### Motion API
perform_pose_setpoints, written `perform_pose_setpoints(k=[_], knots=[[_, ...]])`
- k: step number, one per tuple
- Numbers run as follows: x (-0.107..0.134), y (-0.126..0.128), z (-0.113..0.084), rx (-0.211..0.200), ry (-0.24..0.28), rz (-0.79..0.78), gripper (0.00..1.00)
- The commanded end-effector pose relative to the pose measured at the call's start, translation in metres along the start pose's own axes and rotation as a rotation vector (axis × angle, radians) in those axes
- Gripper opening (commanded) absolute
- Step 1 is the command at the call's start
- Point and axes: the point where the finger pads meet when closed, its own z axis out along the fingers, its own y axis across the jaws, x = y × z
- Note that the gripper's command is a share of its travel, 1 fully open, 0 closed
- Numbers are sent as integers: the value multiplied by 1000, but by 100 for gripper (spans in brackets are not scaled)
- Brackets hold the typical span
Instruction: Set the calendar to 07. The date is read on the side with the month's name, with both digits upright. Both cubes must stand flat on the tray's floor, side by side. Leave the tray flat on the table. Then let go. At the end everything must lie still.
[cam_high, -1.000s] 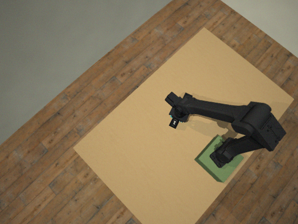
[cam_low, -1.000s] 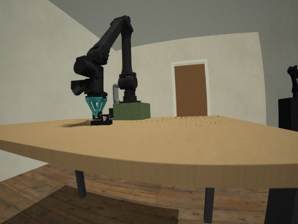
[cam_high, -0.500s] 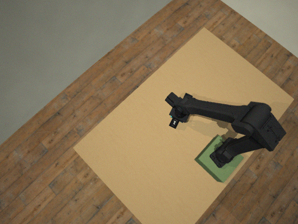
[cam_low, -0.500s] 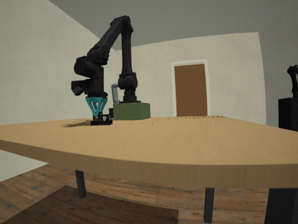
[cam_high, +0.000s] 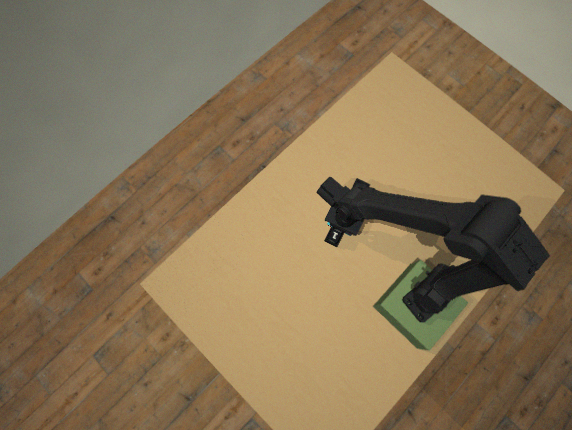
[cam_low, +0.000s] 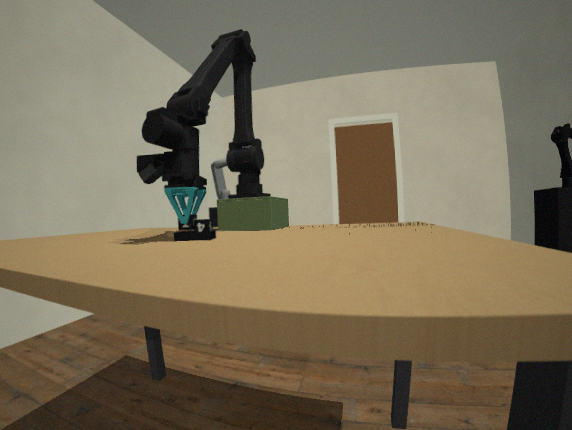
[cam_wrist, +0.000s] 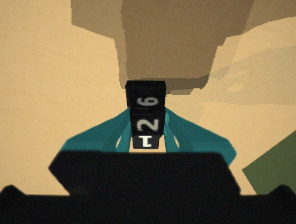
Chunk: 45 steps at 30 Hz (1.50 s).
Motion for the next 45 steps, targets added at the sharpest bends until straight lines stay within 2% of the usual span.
perform_pose_setpoints(k=[1,15,45], knots=[[-1,-2,4,3,-2,-5,27],[-4,10,0,-11,-7,-6,27],[-4,10,2,-16,-8,-6,27]])
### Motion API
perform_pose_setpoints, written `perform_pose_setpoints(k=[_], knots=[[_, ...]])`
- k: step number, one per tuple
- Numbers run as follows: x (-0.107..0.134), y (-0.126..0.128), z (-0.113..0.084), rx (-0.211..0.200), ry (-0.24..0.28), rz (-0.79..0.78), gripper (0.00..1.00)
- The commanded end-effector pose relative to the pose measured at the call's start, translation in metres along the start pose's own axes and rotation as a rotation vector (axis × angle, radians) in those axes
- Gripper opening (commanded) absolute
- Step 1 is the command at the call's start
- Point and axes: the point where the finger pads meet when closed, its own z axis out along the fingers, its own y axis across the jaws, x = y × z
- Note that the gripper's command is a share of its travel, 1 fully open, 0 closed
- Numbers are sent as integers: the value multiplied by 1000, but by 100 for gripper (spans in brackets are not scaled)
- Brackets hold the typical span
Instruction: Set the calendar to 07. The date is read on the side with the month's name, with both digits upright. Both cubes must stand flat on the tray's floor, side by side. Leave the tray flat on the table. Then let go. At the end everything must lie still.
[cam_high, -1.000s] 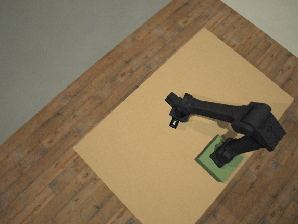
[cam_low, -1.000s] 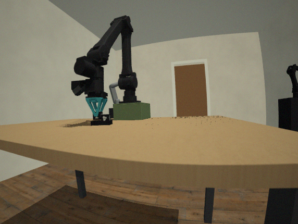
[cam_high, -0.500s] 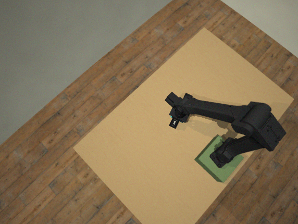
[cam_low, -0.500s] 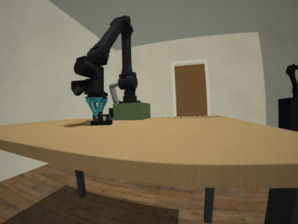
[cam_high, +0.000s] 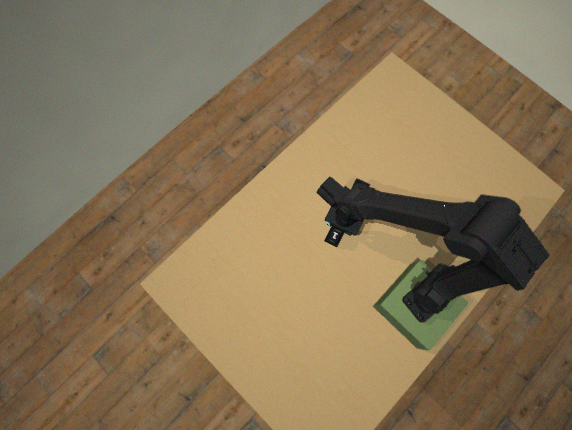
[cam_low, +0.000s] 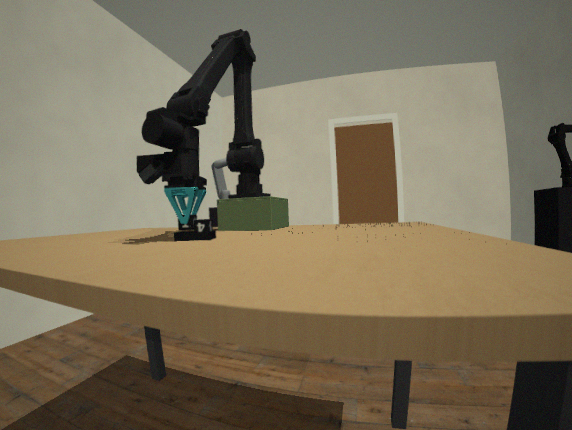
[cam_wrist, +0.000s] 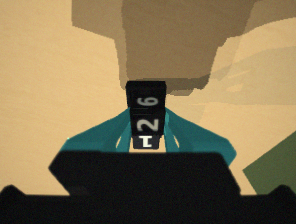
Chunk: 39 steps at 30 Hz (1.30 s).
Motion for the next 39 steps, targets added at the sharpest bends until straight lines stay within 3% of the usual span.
perform_pose_setpoints(k=[1,39], knots=[[-4,10,1,-15,-8,-6,27],[-1,0,15,3,-2,-6,27]])
